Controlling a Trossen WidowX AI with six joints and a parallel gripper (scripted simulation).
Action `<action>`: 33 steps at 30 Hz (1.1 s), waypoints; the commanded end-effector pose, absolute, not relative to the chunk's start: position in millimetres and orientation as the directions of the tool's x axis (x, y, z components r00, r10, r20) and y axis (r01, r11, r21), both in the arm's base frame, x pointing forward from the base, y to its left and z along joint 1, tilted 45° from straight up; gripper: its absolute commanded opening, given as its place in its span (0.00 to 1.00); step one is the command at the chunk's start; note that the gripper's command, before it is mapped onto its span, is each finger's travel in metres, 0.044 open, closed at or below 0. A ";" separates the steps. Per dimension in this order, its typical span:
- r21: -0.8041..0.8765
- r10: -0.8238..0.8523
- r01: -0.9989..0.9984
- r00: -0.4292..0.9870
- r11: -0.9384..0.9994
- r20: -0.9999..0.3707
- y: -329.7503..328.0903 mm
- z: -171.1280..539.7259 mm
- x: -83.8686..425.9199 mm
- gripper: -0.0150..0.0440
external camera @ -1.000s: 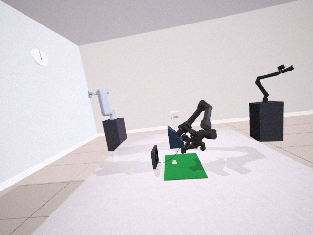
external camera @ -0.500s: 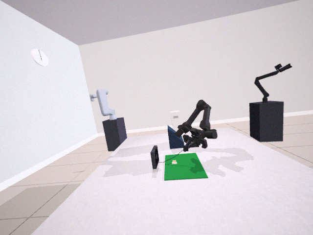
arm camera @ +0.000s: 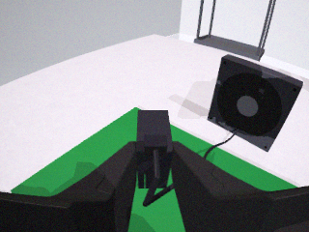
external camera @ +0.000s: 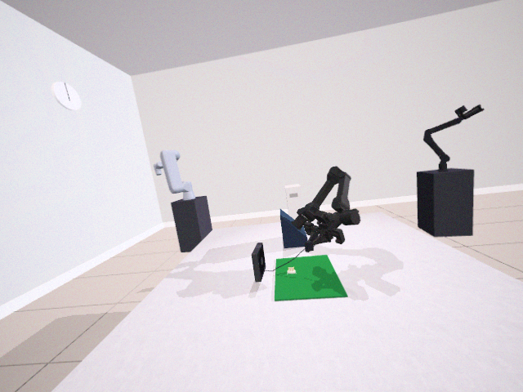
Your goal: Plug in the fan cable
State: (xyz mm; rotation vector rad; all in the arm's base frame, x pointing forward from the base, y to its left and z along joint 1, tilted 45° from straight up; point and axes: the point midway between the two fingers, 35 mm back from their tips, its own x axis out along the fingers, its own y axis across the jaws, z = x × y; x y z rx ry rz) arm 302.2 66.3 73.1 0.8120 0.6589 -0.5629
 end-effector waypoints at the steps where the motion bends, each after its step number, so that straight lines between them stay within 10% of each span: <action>1: 0.467 -0.212 0.678 0.669 0.568 -0.713 64.0 74.9 302.1 0.25; 33: 0.472 -0.202 0.677 0.668 0.565 -0.717 82.7 65.5 296.2 0.25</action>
